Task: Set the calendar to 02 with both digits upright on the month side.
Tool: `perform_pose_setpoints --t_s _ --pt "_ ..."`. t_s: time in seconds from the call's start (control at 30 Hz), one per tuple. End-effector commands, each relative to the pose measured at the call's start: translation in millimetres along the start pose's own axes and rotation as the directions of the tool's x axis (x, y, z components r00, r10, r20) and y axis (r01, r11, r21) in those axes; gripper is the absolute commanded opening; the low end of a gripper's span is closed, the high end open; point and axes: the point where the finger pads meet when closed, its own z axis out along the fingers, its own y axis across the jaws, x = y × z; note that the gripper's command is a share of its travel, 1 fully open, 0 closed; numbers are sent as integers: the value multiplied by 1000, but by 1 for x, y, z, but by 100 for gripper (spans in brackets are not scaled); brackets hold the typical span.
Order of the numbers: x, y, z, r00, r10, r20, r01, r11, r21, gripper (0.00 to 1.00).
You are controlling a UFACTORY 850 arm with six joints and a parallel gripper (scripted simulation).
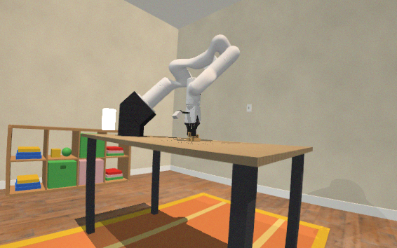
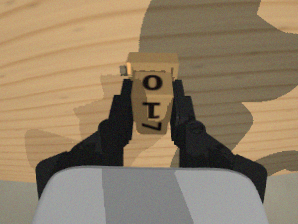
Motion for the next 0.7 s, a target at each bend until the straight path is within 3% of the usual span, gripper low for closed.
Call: perform_pose_setpoints --t_s 0.0,0.67 --pt "0 0 0 1000 0 0 0 1000 1 27" --pt "0 0 2 1000 0 0 0 1000 1 27"
